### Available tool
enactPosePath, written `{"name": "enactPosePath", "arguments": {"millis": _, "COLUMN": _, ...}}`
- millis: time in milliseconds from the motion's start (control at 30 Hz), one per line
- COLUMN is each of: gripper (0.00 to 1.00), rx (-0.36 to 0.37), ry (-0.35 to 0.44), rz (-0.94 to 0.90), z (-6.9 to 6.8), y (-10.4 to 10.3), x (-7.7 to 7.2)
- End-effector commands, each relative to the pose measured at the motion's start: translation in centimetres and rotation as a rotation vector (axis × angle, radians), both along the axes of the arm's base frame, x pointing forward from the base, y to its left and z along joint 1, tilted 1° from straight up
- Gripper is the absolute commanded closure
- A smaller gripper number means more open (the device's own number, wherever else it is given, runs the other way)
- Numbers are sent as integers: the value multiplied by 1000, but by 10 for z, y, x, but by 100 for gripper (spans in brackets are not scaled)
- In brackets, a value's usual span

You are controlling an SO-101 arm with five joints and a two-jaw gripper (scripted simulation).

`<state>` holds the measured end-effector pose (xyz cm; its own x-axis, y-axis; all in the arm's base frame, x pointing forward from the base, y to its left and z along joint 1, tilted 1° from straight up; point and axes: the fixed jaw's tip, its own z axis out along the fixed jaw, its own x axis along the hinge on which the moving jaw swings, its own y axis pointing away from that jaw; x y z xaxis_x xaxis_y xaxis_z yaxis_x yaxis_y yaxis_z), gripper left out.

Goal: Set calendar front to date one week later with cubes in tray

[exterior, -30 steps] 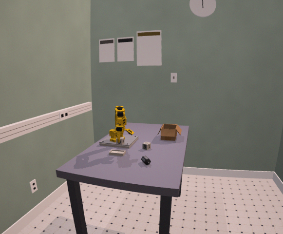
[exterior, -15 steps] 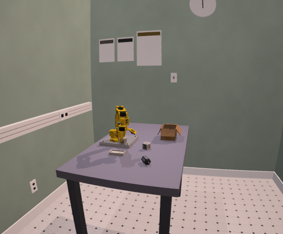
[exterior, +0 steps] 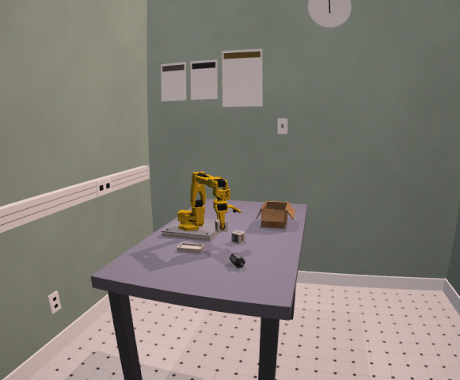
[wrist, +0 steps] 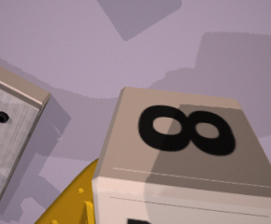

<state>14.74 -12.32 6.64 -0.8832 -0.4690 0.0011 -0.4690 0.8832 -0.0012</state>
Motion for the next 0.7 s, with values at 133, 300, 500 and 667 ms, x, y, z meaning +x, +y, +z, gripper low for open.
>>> {"name": "enactPosePath", "arguments": {"millis": 133, "gripper": 100, "rx": -14, "ry": -21, "rz": 103, "z": 5, "y": 13, "x": 14}}
{"name": "enactPosePath", "arguments": {"millis": 300, "gripper": 100, "rx": -14, "ry": -21, "rz": 104, "z": 5, "y": 14, "x": 14}}
{"name": "enactPosePath", "arguments": {"millis": 500, "gripper": 100, "rx": -14, "ry": -21, "rz": 139, "z": 5, "y": 19, "x": 18}}
{"name": "enactPosePath", "arguments": {"millis": 667, "gripper": 100, "rx": -14, "ry": -23, "rz": 228, "z": 5, "y": 34, "x": 27}}
